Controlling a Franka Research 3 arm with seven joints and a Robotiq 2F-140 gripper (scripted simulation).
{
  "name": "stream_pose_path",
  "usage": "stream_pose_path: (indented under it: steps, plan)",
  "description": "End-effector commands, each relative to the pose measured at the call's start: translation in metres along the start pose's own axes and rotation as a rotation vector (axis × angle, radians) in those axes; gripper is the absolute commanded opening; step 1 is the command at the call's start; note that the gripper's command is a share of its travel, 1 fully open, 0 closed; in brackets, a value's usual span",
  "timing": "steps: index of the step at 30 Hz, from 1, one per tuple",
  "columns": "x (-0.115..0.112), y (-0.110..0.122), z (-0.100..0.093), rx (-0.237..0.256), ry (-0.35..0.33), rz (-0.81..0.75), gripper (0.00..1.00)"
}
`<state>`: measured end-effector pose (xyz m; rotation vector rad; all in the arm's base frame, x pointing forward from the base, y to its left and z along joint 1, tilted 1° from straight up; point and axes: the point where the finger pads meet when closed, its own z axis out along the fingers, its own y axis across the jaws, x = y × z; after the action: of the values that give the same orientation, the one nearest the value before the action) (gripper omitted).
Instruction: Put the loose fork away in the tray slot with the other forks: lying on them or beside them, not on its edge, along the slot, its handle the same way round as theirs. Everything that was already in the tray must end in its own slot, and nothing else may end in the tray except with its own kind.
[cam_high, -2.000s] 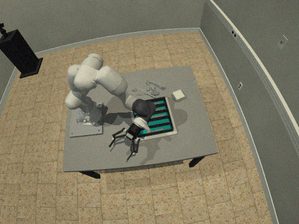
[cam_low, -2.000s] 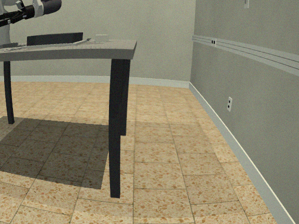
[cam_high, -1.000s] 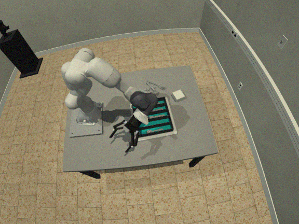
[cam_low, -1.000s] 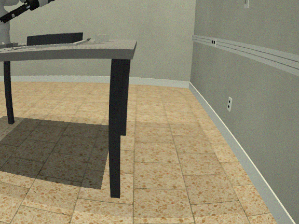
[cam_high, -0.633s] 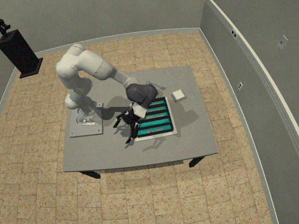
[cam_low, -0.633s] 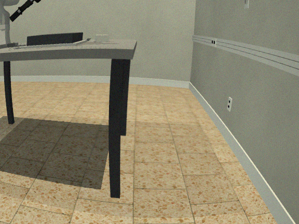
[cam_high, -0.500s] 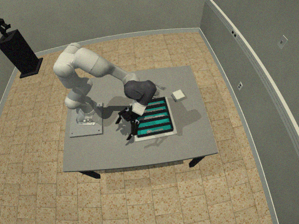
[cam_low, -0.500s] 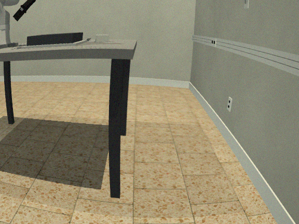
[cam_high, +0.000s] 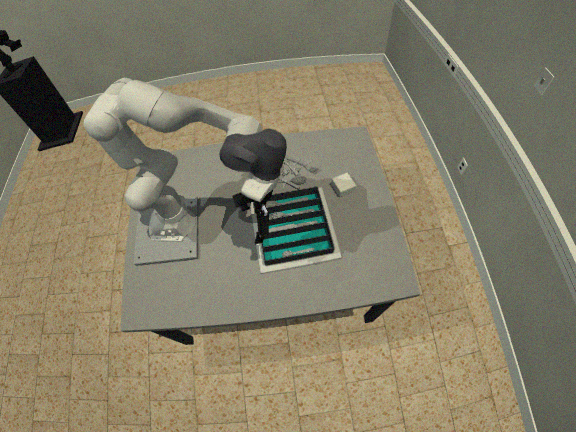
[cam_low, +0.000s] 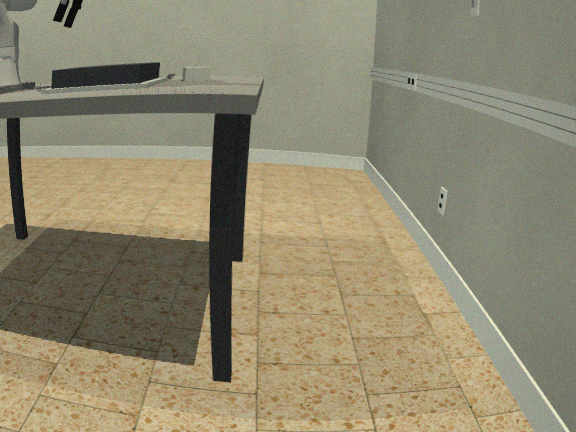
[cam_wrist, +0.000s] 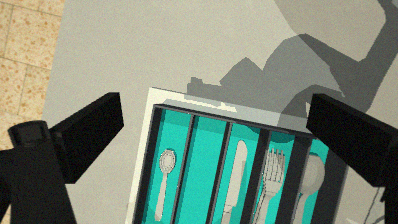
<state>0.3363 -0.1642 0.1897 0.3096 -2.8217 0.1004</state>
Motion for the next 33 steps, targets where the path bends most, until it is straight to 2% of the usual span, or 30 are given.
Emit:
stream_pose_path:
  steps: [1, 6, 10, 33]
  plan:
    - [-0.026, 0.016, -0.020, -0.031, -0.134, 0.096, 1.00]
    - [-0.049, 0.031, -0.055, -0.069, -0.275, 0.172, 1.00]
    - [-0.052, 0.033, -0.061, -0.075, -0.296, 0.183, 1.00]
    - [-0.052, 0.033, -0.061, -0.076, -0.297, 0.183, 1.00]
